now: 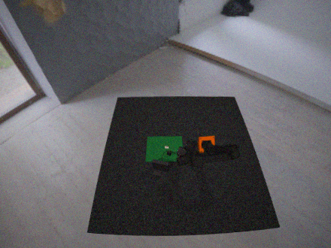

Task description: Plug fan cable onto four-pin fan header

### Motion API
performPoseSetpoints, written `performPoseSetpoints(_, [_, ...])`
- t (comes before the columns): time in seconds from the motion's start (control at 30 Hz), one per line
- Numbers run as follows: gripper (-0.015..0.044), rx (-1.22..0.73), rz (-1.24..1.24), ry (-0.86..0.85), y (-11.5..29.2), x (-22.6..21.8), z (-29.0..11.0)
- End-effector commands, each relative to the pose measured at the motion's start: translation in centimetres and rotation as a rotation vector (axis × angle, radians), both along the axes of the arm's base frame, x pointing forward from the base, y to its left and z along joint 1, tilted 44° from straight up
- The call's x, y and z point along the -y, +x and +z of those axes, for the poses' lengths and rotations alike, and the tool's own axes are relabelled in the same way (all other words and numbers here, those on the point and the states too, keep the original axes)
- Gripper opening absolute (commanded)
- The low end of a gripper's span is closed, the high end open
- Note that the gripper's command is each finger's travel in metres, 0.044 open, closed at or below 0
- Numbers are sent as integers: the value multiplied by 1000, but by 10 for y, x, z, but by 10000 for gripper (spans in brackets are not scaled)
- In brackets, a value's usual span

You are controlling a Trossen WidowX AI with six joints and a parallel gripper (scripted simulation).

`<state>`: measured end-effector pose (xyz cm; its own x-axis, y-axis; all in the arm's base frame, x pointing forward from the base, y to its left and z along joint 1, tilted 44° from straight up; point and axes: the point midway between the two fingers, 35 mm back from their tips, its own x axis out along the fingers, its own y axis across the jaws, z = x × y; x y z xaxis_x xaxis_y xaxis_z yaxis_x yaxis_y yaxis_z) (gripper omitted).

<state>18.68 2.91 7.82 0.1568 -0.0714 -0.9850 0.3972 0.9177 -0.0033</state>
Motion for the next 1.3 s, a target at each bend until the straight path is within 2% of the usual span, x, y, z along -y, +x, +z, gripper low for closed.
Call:
performPoseSetpoints(0.0, [440, -58, 24, 41, 0, 1, 2])
performPoseSetpoints(0.67, [440, -254, 110, 363, 8, 5, 17])
performPoseSetpoints(1.27, [440, -220, 131, 722, 32, 19, 43])
